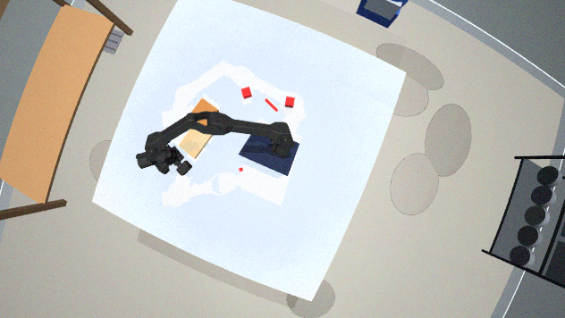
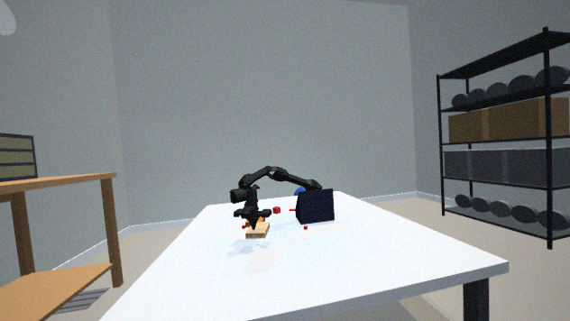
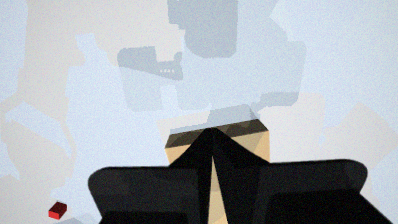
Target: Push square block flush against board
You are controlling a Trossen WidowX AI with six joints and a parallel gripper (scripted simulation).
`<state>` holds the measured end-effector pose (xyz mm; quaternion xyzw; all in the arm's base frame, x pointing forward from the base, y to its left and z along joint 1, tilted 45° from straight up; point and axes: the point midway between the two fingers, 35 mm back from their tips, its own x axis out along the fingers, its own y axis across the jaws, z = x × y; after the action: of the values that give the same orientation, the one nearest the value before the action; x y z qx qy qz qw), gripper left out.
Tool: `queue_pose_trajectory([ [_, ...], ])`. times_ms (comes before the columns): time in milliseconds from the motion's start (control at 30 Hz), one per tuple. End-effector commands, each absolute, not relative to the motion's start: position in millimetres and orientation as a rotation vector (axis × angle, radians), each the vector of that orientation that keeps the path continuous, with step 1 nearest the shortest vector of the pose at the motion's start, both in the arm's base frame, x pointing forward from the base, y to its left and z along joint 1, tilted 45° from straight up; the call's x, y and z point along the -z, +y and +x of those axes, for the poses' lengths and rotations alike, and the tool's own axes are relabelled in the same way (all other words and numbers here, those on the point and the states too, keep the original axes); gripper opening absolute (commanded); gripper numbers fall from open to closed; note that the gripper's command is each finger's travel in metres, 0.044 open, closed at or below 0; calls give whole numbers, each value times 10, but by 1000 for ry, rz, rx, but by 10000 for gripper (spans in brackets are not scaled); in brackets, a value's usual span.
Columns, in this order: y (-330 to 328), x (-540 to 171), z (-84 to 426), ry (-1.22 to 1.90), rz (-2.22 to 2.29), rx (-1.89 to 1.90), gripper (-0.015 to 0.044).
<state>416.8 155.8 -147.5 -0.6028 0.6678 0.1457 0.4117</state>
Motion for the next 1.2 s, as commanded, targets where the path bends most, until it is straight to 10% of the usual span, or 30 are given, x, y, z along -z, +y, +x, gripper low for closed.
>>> queue_pose_trajectory([
  [0, 1598, 1476, 4177, 1674, -1537, -398, 0],
  [1167, 1143, 1792, 4235, 1692, -1633, -509, 0],
])
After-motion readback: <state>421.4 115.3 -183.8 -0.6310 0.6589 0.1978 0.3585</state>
